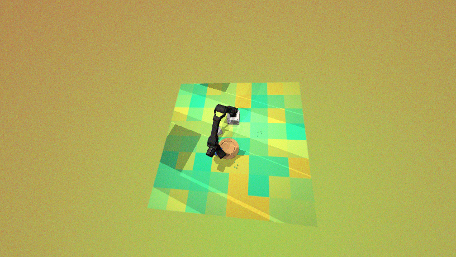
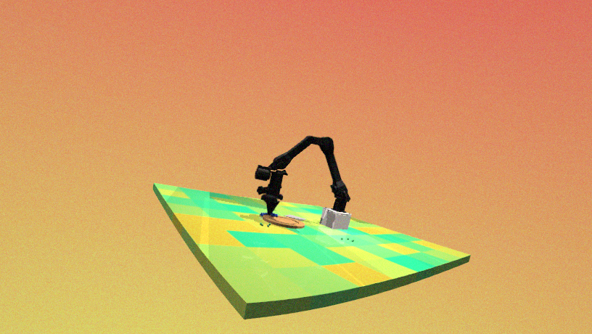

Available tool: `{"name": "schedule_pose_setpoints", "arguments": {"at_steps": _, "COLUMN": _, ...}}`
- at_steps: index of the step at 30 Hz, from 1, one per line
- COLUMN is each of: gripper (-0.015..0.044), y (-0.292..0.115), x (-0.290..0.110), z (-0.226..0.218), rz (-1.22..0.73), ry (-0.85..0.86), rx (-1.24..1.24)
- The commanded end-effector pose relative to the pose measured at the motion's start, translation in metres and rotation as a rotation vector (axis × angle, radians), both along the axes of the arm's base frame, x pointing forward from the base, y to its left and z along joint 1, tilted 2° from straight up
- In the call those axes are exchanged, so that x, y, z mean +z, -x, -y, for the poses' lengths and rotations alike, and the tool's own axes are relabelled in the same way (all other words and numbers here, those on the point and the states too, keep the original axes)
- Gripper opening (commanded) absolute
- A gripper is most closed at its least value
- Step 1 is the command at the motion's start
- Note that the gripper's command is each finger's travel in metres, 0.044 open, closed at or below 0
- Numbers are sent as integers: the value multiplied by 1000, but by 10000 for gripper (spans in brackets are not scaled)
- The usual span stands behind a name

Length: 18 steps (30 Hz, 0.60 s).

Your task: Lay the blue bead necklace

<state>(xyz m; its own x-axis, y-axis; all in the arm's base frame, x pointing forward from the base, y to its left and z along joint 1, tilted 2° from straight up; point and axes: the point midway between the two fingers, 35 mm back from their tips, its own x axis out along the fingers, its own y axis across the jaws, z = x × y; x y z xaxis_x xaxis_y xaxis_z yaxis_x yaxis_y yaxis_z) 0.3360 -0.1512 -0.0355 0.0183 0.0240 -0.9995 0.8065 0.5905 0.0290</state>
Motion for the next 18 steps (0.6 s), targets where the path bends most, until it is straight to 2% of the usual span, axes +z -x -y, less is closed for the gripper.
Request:
{"name": "schedule_pose_setpoints", "arguments": {"at_steps": 1, "gripper": 0, "y": 0, "x": 8, "z": 0, "rz": 1, "ry": 1, "rx": -1}}
{"name": "schedule_pose_setpoints", "arguments": {"at_steps": 7, "gripper": 0, "y": 0, "x": 24, "z": 1, "rz": 1, "ry": 2, "rx": -4}}
{"name": "schedule_pose_setpoints", "arguments": {"at_steps": 18, "gripper": 0, "y": 3, "x": 25, "z": -13, "rz": 1, "ry": 1, "rx": -4}}
